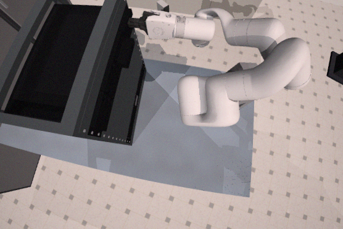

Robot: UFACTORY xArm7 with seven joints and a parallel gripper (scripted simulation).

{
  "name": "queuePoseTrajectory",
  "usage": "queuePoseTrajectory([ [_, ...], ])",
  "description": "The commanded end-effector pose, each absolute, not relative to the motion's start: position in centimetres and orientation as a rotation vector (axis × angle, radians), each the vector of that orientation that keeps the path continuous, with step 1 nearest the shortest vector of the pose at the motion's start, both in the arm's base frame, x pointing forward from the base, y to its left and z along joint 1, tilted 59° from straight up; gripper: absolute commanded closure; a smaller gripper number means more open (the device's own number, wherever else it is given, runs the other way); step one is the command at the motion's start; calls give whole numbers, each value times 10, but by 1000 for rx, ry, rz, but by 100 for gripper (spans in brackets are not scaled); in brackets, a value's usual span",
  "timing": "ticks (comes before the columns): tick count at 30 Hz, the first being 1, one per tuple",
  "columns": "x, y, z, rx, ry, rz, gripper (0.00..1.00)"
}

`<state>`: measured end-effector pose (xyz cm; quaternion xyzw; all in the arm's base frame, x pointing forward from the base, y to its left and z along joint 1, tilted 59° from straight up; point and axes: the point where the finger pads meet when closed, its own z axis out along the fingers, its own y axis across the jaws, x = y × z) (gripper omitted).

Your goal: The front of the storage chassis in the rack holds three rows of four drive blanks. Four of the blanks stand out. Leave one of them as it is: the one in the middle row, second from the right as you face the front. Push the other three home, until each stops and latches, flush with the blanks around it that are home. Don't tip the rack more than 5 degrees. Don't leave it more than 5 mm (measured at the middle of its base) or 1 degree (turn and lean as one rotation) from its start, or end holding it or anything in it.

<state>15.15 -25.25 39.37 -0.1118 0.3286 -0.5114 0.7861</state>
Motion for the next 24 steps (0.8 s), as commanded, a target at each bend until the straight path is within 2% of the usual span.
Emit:
queuePoseTrajectory([
  [1,152,-254,395,-241,710,-1105,100],
  [24,155,-254,398,-241,710,-1105,100],
])
